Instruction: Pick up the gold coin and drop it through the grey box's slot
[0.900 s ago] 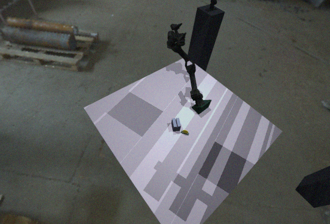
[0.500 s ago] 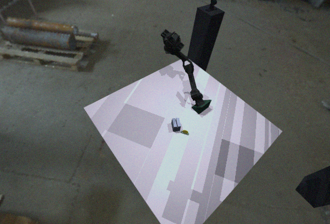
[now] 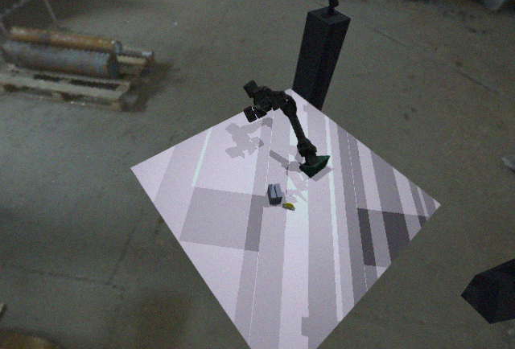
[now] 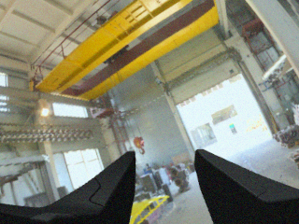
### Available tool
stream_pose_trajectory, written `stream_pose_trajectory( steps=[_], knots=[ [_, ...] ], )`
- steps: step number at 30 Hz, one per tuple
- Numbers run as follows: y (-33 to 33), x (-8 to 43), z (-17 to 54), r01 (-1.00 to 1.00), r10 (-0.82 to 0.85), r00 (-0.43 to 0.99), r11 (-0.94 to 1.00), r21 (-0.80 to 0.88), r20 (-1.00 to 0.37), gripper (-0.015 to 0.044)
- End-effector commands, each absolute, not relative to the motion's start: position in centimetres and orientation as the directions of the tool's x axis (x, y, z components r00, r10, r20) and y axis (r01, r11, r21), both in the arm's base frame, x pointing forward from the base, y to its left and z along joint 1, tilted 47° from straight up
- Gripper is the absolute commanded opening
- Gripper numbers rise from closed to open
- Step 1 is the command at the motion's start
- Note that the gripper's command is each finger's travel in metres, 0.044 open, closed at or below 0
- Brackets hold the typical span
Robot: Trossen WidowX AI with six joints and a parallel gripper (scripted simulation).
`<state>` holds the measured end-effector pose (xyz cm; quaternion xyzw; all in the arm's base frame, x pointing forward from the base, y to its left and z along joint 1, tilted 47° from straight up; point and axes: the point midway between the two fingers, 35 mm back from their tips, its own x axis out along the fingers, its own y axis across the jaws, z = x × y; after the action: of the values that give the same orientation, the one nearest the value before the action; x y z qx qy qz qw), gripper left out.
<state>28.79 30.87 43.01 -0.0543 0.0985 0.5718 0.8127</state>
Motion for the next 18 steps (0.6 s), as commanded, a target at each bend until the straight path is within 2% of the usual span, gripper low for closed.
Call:
stream_pose_trajectory(
  steps=[1,5,10,14,18],
  knots=[
    [31.9,30.8,37.1,-0.88,0.864,0.339,0.431,0.199,-0.372,0.0161],
    [32.1,31.9,33.2,-0.795,0.808,0.348,0.523,0.308,-0.475,0.0161],
    [31.6,33.6,24.9,-0.485,0.631,0.351,0.755,0.442,-0.692,0.0161],
    [30.2,33.9,18.5,-0.186,0.445,0.321,0.895,0.405,-0.836,0.0161],
    [27.8,33.5,12.4,0.121,0.212,0.271,0.96,0.252,-0.939,0.0161]
  ],
)
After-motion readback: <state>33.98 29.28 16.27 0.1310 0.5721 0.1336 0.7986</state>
